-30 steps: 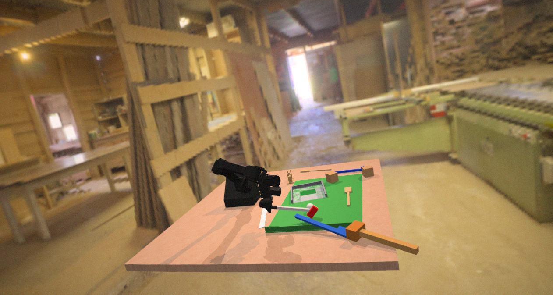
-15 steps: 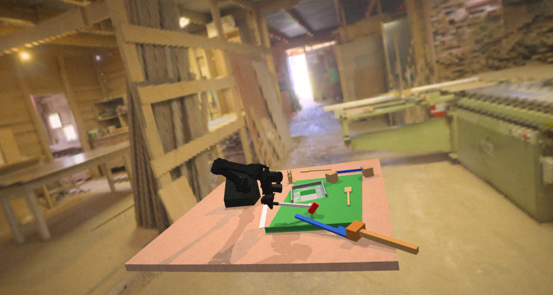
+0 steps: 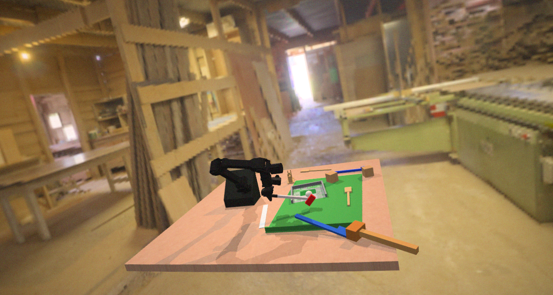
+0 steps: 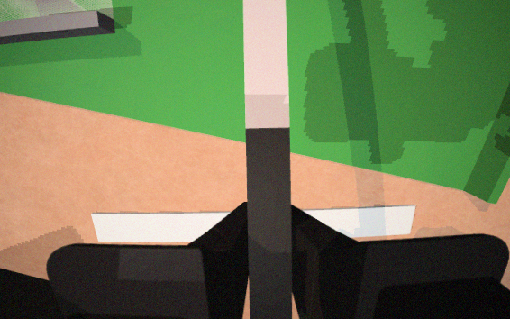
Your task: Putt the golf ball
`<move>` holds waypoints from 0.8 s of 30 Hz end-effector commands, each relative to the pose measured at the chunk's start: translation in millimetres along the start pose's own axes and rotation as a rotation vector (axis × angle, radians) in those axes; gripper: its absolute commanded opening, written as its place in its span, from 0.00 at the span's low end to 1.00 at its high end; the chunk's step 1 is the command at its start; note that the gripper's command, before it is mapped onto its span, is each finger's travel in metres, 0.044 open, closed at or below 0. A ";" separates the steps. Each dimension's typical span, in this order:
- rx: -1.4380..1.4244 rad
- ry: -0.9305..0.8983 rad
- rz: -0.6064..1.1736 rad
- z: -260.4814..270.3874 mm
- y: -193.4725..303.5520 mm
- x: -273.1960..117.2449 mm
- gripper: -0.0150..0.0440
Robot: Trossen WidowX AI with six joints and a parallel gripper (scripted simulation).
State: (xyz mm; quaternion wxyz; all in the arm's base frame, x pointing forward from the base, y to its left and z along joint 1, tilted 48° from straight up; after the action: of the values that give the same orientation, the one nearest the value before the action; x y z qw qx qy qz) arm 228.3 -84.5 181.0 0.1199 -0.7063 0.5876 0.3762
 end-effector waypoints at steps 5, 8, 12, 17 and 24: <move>0.009 0.005 -0.010 -1.3 -1.4 -38.6 0.25; 0.009 0.007 -0.009 -1.3 -0.6 -46.3 0.25; -0.001 0.008 -0.007 -0.3 -0.8 -38.5 0.25; -0.001 0.008 -0.007 -0.3 -0.8 -38.5 0.25; -0.001 0.008 -0.007 -0.3 -0.8 -38.5 0.25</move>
State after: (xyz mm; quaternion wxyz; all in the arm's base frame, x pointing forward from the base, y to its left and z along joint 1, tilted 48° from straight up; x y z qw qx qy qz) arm 227.8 -56.1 207.2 0.1199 -0.7089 0.5869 0.3723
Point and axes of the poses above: the point midway between the two fingers, 35 mm back from their tips, its own x axis out along the fingers, its own z axis across the jaws, y = z × x, the point moved 3 cm from there along -x, back along the fingers, and after that the axes turned 10 degrees about -x, right-handed, at the moved point
